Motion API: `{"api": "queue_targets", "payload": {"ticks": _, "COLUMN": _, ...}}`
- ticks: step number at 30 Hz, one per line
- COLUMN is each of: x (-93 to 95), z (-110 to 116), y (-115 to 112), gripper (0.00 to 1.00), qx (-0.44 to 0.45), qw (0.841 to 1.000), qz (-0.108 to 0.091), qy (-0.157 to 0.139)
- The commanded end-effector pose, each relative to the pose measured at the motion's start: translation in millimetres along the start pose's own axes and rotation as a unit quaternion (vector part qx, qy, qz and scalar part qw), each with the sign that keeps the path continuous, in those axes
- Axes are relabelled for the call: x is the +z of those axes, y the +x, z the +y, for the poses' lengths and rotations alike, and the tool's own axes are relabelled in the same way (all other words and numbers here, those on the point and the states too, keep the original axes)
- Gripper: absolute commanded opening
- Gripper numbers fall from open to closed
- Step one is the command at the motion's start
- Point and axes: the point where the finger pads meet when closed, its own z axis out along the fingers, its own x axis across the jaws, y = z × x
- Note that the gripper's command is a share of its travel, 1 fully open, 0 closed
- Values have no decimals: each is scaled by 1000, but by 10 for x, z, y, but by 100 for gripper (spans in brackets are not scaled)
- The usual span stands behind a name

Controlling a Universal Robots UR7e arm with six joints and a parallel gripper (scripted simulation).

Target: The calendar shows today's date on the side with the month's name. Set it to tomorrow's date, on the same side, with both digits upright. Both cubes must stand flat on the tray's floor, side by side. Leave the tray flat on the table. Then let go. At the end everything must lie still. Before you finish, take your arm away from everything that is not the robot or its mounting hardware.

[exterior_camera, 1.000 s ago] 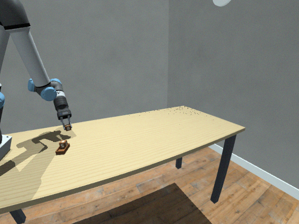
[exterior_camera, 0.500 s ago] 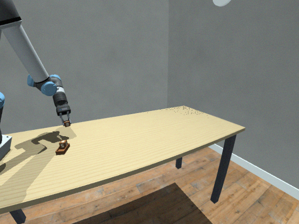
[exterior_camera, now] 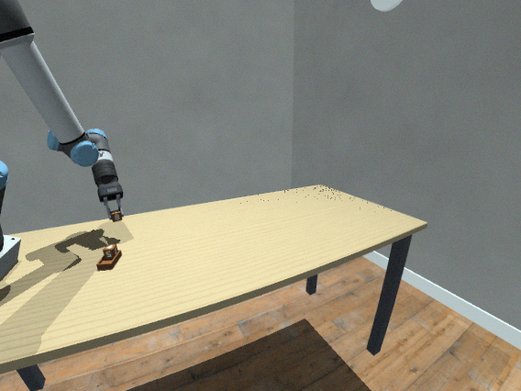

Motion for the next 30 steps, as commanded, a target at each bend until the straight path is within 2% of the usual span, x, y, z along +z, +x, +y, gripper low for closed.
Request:
{"api": "queue_targets", "payload": {"ticks": 1, "x": 16, "z": 11, "y": -19, "gripper": 57, "qx": 1, "qw": 999, "qz": -7, "qy": 33}}
{"api": "queue_targets", "payload": {"ticks": 7, "x": 13, "z": 20, "y": -15, "gripper": 57, "qx": 1, "qw": 997, "qz": -6, "qy": 83}}
{"api": "queue_targets", "payload": {"ticks": 9, "x": 13, "z": 20, "y": -15, "gripper": 57, "qx": 1, "qw": 997, "qz": -6, "qy": 83}}
{"api": "queue_targets", "payload": {"ticks": 14, "x": -2, "z": 27, "y": 7, "gripper": 57, "qx": 0, "qw": 994, "qz": 2, "qy": 111}}
{"api": "queue_targets", "payload": {"ticks": 30, "x": 2, "z": 31, "y": 6, "gripper": 57, "qx": -1, "qw": 992, "qz": 1, "qy": 129}}
